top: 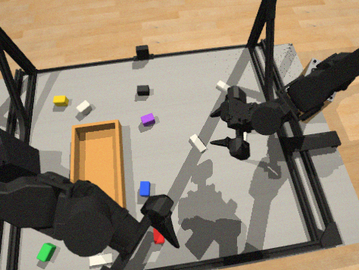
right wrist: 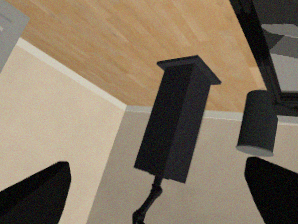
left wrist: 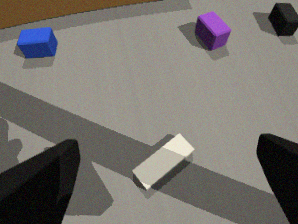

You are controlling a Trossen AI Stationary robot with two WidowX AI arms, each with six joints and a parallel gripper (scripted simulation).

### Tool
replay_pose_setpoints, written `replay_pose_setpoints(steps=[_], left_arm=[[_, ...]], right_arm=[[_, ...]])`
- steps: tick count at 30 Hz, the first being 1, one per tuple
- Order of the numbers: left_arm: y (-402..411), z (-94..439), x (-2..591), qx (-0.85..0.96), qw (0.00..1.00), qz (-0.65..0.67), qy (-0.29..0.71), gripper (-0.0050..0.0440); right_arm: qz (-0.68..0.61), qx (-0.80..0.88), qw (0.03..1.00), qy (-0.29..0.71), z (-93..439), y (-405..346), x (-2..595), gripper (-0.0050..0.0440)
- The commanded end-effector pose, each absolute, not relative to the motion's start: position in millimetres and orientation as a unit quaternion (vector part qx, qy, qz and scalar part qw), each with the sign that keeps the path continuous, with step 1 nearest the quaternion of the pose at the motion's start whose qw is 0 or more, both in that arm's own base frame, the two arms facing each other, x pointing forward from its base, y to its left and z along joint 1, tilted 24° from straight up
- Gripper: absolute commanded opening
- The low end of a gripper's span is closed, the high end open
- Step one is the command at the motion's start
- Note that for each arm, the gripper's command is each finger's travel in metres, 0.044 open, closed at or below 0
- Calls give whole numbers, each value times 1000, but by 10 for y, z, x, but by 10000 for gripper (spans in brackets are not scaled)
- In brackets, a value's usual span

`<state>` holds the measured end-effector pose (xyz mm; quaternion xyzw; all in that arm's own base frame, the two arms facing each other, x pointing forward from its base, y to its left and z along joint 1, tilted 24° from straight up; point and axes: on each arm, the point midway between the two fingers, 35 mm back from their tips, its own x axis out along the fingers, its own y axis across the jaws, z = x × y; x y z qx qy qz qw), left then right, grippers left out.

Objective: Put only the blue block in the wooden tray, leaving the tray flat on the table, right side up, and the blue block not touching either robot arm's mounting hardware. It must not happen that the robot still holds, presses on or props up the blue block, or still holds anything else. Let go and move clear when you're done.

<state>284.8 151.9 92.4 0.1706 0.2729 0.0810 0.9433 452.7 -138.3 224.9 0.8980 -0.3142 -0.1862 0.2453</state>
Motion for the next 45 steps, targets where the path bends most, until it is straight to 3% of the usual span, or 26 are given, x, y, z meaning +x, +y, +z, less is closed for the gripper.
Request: replay_pose_setpoints(steps=[1, 13, 18, 24, 36, 45], left_arm=[[1535, 932, 2823, 164, 947, 82, 264, 400], [1701, 1185, 2706, 145, 969, 92, 178, 400], [1731, 1242, 2669, 144, 972, 92, 160, 400], [1786, 1371, 2569, 145, 978, 93, 119, 400], [1828, 1535, 2407, 155, 981, 89, 70, 400], [1828, 1671, 2231, 172, 981, 81, 32, 400]], right_arm=[[-220, 884, 290, -293, 2138, -1349, 4591, 400], [-399, 696, 593, -69, 1429, -1140, 4692, 400], [-420, 634, 649, -4, 1275, -1090, 4686, 400], [-437, 472, 750, 154, 932, -971, 4632, 400], [-371, 198, 820, 388, 511, -809, 4477, 400], [-228, -41, 790, 567, 169, -655, 4250, 400]])
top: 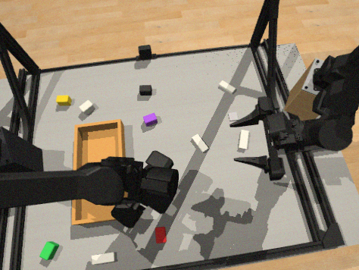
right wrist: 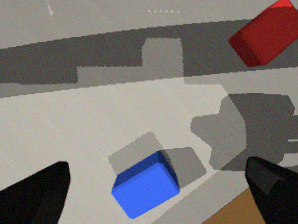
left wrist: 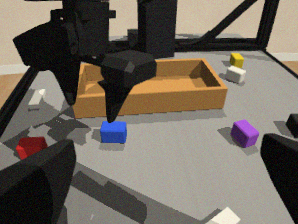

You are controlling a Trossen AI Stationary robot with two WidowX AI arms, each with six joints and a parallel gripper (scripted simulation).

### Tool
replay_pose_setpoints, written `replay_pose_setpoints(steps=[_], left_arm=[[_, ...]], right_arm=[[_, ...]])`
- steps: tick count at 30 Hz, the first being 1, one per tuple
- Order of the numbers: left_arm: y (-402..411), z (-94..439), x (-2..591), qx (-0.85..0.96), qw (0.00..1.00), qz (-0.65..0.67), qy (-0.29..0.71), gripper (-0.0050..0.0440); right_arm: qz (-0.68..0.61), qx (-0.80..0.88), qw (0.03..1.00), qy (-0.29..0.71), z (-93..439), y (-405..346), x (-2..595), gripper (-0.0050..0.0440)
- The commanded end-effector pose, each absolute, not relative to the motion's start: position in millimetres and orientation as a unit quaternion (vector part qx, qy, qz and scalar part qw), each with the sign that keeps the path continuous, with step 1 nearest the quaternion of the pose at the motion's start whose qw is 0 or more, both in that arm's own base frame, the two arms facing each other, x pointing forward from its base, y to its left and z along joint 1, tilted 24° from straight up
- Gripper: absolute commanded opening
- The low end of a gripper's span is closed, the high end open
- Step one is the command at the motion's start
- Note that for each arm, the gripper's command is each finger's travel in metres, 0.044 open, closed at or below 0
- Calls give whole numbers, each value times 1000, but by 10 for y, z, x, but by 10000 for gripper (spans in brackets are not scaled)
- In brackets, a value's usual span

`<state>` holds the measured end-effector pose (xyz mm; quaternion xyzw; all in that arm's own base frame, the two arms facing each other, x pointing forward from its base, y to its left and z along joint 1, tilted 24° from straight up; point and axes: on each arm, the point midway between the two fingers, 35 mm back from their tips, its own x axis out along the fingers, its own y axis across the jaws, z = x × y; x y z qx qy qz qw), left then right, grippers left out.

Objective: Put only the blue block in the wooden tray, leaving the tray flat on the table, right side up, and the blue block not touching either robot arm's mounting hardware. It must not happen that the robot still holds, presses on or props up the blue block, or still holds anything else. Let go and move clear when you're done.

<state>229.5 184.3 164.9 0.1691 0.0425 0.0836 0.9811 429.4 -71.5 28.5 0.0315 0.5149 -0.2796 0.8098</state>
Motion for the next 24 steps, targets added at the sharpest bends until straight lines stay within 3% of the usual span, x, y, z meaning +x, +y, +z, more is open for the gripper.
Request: replay_pose_setpoints(steps=[1, 11, 24], left_arm=[[1826, 1682, 2214, 174, 981, 80, 29, 400], [1811, 1729, 2135, 184, 980, 75, 16, 400], [1810, 1733, 2129, 184, 980, 75, 15, 400]], right_arm=[[-210, -64, 783, 583, 140, -641, 4225, 400], [-125, -156, 743, 639, 22, -578, 4108, 400], [-118, -163, 739, 643, 14, -573, 4099, 400]])
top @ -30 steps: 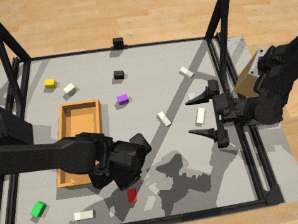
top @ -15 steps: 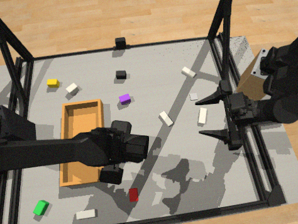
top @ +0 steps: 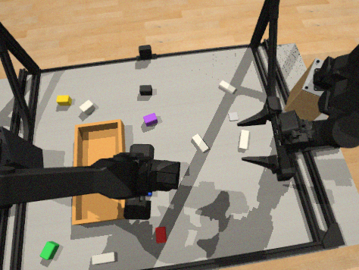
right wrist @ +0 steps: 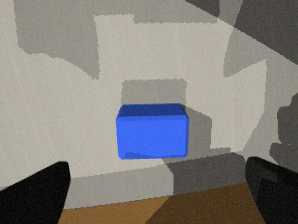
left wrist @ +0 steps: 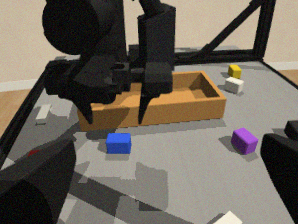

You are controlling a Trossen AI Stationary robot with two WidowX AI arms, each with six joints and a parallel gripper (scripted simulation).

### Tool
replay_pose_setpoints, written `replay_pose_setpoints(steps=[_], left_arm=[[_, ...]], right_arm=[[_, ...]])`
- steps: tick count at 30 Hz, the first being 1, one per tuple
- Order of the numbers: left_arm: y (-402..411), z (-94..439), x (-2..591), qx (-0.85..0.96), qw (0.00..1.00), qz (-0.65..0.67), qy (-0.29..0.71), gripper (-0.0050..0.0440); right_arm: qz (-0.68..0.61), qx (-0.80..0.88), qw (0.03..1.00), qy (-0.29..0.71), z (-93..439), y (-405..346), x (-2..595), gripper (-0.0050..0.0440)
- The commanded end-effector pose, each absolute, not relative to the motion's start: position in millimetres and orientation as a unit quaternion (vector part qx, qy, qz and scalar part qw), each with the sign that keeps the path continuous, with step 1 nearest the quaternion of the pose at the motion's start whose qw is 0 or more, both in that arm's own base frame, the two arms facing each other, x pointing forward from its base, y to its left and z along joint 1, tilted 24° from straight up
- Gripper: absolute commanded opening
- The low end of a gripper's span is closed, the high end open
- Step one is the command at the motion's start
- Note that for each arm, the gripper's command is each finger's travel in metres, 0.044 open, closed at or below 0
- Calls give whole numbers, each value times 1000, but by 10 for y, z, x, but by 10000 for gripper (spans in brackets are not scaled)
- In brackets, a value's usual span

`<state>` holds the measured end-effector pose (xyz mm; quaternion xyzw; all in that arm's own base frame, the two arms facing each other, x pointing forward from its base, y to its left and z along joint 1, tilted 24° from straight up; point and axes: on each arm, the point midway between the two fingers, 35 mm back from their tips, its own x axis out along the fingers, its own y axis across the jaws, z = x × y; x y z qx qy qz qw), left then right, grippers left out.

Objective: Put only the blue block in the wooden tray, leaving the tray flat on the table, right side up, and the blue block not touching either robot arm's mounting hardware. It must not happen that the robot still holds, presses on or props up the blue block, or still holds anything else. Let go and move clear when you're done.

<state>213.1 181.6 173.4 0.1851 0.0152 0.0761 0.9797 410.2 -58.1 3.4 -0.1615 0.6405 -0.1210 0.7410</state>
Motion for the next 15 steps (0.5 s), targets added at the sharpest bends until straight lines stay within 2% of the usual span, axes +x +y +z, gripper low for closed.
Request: replay_pose_setpoints(steps=[1, 15], left_arm=[[1810, 1733, 2129, 184, 980, 75, 15, 400], [1810, 1733, 2129, 184, 980, 75, 15, 400]], right_arm=[[-118, -163, 739, 643, 14, -573, 4099, 400], [-118, -163, 739, 643, -137, -639, 4132, 400]])
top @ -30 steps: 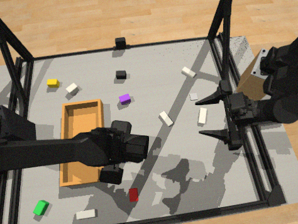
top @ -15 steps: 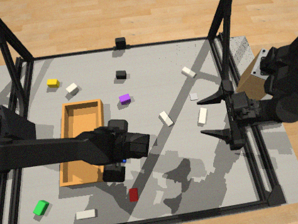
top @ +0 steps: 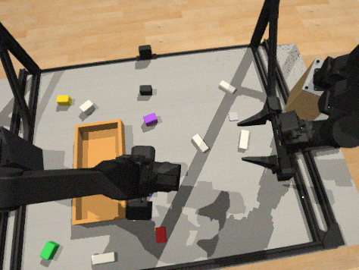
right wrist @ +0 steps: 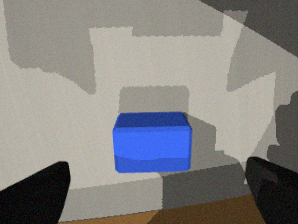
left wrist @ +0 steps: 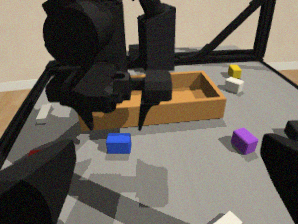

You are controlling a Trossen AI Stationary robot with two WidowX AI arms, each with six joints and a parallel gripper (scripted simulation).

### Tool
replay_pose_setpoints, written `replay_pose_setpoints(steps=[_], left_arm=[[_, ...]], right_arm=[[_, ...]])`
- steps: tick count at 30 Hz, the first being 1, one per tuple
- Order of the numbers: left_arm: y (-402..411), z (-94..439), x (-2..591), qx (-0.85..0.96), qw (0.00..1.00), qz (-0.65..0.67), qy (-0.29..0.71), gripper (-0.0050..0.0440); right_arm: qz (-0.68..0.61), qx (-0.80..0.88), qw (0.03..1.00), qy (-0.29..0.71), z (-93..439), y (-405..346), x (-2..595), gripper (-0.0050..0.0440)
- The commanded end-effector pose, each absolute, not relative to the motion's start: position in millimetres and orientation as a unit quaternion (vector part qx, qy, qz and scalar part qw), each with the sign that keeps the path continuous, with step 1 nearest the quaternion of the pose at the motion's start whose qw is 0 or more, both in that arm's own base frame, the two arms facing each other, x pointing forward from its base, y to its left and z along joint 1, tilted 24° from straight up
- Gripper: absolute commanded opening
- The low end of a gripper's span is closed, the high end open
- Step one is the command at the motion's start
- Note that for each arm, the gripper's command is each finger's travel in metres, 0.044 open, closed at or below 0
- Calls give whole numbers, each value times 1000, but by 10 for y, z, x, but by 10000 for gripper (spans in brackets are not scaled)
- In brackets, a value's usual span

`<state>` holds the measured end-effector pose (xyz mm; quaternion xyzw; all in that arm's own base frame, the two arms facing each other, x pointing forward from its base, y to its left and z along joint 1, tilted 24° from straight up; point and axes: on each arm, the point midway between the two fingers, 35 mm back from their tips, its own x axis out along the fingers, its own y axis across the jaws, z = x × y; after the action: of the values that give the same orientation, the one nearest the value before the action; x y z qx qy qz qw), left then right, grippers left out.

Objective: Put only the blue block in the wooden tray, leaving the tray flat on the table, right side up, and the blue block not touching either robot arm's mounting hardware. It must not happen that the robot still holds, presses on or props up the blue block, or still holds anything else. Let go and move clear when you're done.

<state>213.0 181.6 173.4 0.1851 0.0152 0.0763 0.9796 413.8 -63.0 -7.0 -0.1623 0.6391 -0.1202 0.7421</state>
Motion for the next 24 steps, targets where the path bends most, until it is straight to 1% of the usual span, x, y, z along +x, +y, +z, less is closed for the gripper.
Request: replay_pose_setpoints(steps=[1, 24], left_arm=[[1810, 1733, 2129, 184, 980, 75, 15, 400], [1810, 1733, 2129, 184, 980, 75, 15, 400]], right_arm=[[-118, -163, 739, 643, -137, -639, 4132, 400], [-118, -162, 739, 643, -432, -763, 4182, 400]])
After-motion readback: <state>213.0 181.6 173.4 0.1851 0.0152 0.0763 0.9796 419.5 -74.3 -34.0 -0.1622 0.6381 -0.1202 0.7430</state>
